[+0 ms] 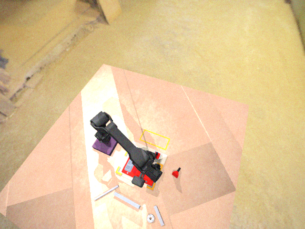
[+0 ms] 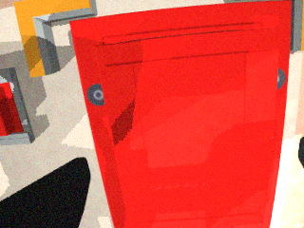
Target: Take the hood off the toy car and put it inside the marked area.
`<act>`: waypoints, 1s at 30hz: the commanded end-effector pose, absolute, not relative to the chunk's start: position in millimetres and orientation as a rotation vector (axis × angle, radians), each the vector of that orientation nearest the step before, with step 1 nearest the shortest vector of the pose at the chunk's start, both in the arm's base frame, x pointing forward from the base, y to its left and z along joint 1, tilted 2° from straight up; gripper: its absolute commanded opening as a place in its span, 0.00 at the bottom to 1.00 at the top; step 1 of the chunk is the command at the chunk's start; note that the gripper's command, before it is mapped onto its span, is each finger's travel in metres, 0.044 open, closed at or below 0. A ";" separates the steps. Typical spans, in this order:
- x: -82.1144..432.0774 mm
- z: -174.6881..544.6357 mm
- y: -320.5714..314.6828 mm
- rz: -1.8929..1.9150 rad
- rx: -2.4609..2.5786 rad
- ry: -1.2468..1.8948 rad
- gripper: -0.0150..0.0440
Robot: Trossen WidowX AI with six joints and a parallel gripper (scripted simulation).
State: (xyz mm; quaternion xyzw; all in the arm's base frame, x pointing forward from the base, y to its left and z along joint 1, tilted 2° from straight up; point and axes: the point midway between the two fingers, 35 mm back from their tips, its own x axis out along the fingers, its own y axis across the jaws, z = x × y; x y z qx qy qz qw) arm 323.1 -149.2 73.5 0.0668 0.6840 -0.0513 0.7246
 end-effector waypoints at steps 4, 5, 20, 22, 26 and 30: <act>323.1 69.1 -149.7 -0.120 0.147 1.512 1.00; 323.1 68.8 -149.7 -0.120 0.147 1.512 1.00; 323.6 61.5 -149.7 -0.120 0.147 1.512 1.00; 323.7 60.5 -149.7 -0.120 0.147 1.512 1.00; 323.8 58.6 -149.6 -0.120 0.147 1.512 1.00; 323.9 56.6 -149.6 -0.120 0.147 1.512 1.00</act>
